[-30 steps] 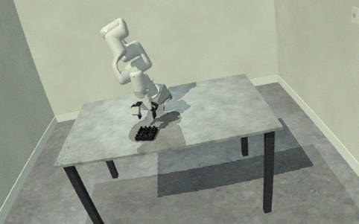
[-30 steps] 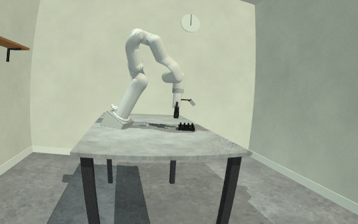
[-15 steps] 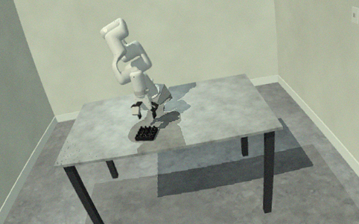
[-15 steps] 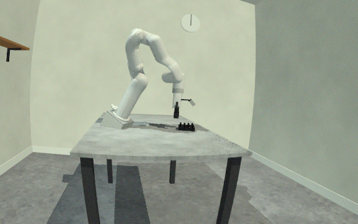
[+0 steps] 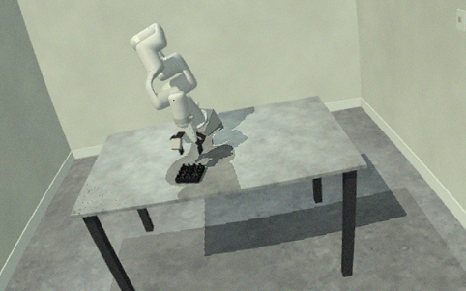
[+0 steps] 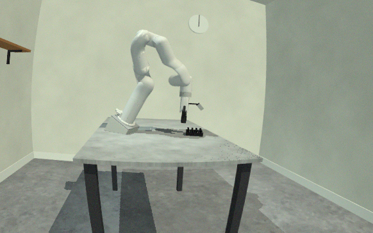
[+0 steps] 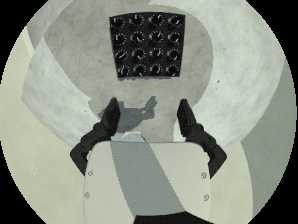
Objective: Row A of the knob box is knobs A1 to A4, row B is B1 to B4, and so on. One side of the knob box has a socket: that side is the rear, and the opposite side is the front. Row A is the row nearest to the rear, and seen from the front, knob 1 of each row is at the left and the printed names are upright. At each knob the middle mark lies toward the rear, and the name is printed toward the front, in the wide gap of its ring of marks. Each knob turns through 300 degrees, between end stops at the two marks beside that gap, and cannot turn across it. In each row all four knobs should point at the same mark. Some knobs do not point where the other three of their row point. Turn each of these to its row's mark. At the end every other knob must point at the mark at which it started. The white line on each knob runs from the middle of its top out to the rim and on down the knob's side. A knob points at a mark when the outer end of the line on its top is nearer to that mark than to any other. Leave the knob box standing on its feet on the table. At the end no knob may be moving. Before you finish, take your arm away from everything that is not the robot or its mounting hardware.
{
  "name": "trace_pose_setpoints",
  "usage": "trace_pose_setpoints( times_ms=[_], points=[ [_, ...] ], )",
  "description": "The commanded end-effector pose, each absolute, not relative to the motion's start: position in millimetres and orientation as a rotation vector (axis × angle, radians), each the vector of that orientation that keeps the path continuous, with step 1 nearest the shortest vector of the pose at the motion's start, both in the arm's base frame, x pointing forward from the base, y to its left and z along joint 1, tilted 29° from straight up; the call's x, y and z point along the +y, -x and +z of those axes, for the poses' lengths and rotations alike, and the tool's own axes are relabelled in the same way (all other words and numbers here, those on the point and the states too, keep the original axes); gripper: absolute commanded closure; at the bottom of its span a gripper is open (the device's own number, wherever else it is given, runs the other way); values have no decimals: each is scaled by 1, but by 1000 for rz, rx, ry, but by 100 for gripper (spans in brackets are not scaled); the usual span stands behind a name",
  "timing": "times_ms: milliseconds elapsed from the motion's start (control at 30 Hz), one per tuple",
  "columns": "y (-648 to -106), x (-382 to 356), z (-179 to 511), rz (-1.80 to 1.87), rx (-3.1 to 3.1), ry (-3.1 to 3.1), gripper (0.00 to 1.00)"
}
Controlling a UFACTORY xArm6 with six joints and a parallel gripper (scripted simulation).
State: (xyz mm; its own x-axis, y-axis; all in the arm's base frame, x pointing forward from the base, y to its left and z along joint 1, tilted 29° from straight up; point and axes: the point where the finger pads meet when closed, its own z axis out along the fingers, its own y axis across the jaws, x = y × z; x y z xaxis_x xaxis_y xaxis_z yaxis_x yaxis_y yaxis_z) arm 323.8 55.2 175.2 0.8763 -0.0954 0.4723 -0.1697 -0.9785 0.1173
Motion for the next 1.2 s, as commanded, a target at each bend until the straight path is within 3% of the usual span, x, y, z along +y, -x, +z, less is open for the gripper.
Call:
trace_pose_setpoints(
  times_ms=[0,733,1167],
  points=[
    [-324,56,176,720,-206,-2892,0],
    [-325,56,177,718,-186,-2890,0],
    [-346,58,195,644,356,-2800,0]
  ],
)
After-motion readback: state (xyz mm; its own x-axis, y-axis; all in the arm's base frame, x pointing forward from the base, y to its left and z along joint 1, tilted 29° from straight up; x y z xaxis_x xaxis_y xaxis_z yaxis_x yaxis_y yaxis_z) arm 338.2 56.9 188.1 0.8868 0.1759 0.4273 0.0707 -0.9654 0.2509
